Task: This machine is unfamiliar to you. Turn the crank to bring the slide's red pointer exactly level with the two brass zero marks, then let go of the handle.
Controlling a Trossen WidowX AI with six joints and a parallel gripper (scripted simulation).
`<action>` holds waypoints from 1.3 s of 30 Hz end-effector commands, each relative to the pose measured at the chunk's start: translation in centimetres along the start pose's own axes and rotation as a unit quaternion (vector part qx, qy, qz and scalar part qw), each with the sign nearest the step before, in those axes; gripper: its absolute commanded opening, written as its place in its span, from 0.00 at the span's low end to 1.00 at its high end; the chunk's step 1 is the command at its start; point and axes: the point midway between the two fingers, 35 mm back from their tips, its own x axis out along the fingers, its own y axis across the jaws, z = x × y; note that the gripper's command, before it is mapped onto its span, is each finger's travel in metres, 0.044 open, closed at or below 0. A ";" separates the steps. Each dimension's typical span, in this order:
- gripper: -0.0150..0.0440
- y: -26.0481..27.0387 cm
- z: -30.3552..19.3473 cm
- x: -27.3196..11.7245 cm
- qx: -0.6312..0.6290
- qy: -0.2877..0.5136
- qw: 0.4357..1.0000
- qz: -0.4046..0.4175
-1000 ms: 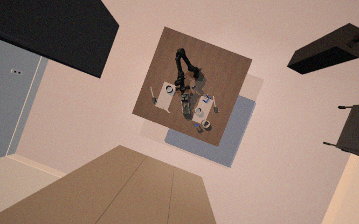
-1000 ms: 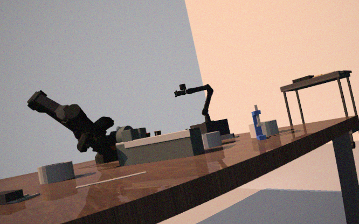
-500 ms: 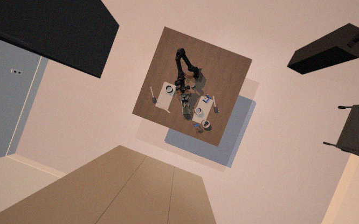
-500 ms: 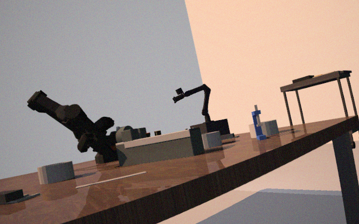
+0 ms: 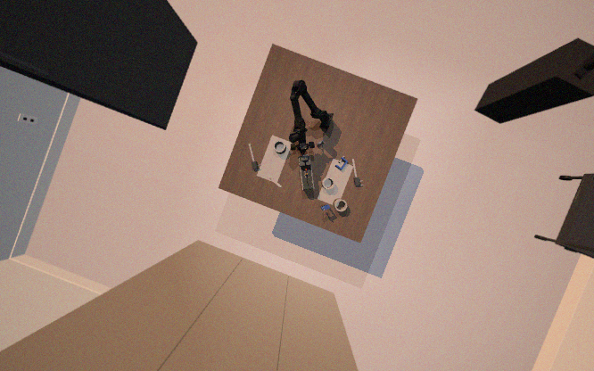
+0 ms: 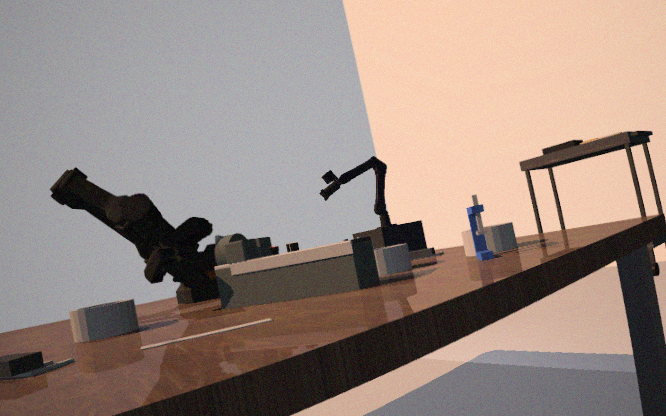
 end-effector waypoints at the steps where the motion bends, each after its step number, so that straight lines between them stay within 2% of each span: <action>1: 0.25 0.9 -0.2 0.2 -0.003 0.002 1.000 0.013; 39: 0.25 1.5 -0.1 0.1 -0.003 0.002 1.000 0.013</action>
